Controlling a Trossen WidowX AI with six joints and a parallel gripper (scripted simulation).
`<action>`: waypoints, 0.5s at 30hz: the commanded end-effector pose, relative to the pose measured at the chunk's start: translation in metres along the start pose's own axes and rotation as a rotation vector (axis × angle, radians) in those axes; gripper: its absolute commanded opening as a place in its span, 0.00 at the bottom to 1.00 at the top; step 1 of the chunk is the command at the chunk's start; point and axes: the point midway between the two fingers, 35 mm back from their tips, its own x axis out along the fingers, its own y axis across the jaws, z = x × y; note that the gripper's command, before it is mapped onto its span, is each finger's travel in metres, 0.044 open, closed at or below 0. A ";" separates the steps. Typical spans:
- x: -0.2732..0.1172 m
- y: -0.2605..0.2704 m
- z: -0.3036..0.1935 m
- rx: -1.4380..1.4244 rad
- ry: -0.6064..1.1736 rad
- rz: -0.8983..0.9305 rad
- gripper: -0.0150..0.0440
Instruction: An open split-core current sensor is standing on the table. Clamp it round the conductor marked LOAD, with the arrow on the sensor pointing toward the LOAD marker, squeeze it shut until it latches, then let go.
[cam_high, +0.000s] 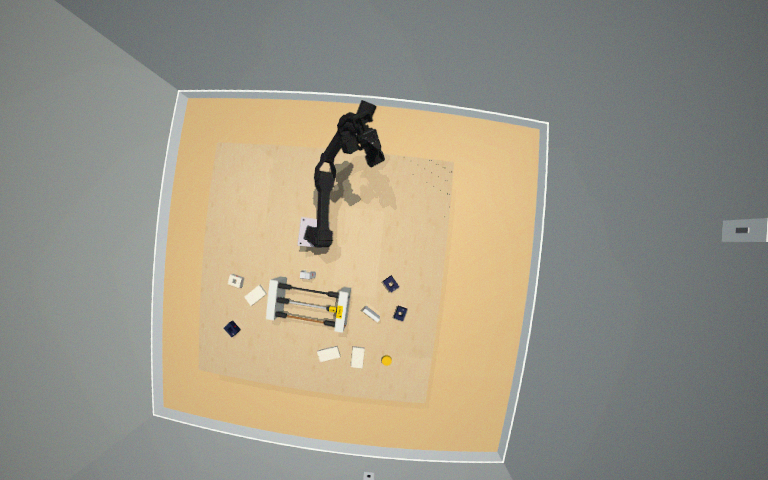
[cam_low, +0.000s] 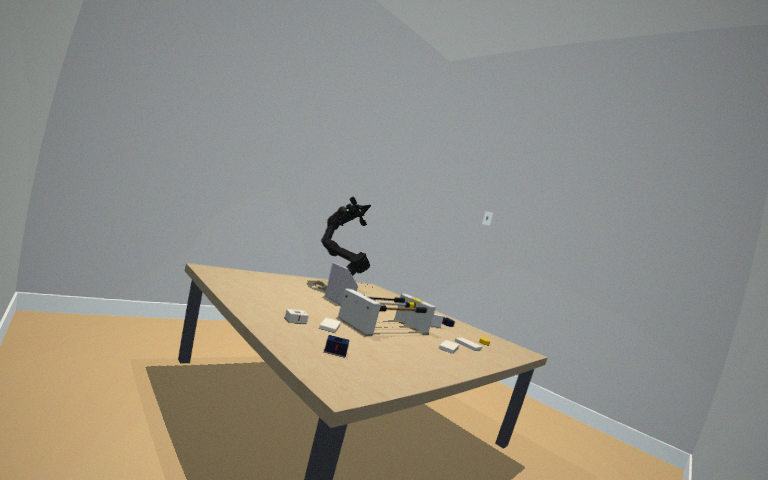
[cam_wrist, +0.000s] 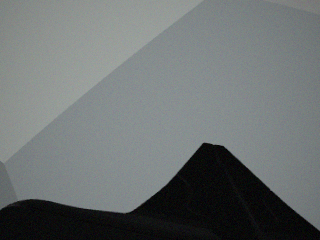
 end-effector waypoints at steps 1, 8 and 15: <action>0.003 -0.001 0.000 -0.011 -0.003 -0.002 0.30; 0.093 -0.037 0.005 -0.352 -0.072 -0.086 0.61; 0.179 -0.086 0.033 -0.707 -0.123 -0.197 0.92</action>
